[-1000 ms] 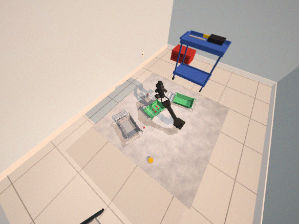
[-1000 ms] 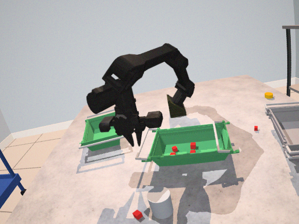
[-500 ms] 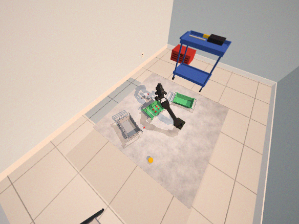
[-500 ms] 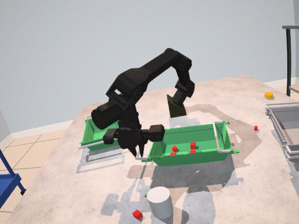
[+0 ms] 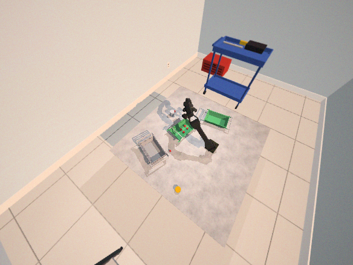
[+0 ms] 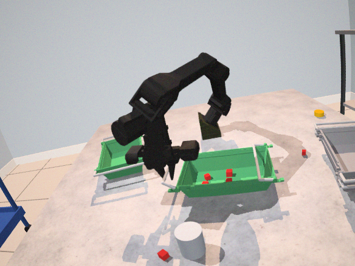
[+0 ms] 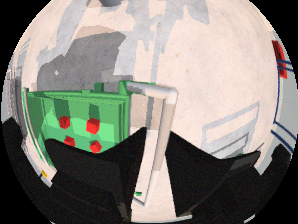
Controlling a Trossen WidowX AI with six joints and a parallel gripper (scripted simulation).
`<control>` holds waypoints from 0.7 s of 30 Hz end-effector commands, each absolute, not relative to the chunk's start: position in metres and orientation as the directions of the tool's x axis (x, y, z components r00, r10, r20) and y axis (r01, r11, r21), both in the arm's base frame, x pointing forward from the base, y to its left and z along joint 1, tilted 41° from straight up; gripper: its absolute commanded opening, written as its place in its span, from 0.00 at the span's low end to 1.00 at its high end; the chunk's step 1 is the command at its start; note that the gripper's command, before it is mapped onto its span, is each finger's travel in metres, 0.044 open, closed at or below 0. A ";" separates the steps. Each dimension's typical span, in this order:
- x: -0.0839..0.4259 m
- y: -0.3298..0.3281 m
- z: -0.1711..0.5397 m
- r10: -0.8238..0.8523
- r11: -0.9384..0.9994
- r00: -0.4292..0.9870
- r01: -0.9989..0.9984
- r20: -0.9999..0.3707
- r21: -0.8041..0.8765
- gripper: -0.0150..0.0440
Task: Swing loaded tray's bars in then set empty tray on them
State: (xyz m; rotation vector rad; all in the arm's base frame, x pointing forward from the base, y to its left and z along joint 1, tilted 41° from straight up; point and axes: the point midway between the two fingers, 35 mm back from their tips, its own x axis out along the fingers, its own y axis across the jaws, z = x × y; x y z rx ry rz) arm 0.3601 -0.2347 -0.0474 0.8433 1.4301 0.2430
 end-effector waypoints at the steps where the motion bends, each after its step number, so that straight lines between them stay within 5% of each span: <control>1: 0.368 -0.228 -0.030 0.617 0.702 0.182 0.314 -0.766 0.640 0.39; 21: 0.385 -0.192 -0.009 0.619 0.700 0.182 0.314 -0.764 0.642 0.39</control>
